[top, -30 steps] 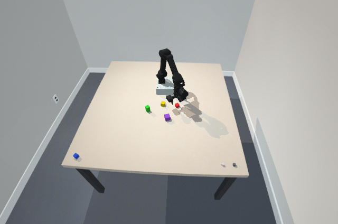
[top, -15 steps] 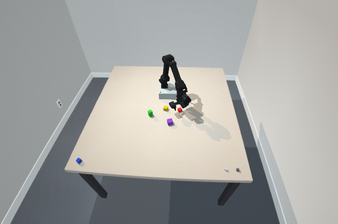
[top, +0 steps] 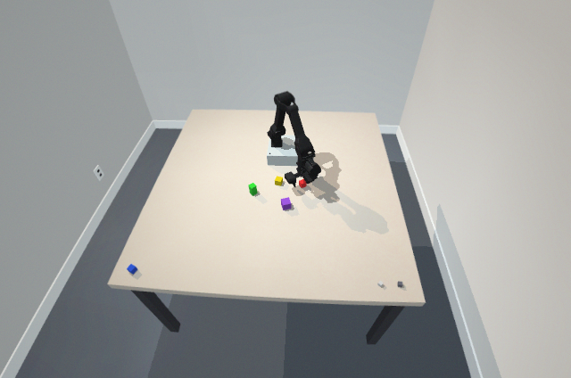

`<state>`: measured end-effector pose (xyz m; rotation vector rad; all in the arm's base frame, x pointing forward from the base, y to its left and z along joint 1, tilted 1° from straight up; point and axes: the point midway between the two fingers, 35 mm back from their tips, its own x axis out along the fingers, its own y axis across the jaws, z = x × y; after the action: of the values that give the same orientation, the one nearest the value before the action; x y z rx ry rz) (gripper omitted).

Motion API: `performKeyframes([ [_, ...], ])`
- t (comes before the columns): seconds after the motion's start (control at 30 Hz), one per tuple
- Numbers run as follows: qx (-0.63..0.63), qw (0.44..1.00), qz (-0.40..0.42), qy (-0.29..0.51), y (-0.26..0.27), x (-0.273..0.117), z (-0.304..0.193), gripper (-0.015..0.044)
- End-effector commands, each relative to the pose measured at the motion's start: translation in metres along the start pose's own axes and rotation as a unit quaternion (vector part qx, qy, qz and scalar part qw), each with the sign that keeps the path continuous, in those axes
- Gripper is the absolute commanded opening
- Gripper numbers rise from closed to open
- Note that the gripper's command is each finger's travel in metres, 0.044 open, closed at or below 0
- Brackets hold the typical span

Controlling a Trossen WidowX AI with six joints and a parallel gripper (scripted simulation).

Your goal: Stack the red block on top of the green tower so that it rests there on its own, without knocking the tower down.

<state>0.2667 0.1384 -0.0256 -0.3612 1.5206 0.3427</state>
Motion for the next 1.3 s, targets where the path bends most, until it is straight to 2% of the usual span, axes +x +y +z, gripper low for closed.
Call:
performKeyframes([
  [0.0, -0.001, 1.0, 0.002, 0.002, 0.001, 0.003, -0.001, 0.044],
  [0.4, 0.0, 1.0, 0.0, 0.002, 0.001, 0.002, -0.001, 0.044],
  [0.8, 0.0, 1.0, 0.0, 0.002, 0.001, 0.002, -0.001, 0.0125],
  [1.0, 0.0, 1.0, 0.0, 0.002, 0.001, 0.002, -0.001, 0.0085],
  [1.1, 0.0, 1.0, 0.0, 0.002, 0.001, -0.003, 0.0, 0.0006],
  [1.27, 0.0, 1.0, 0.001, 0.002, 0.001, -0.026, 0.0, 0.0],
])
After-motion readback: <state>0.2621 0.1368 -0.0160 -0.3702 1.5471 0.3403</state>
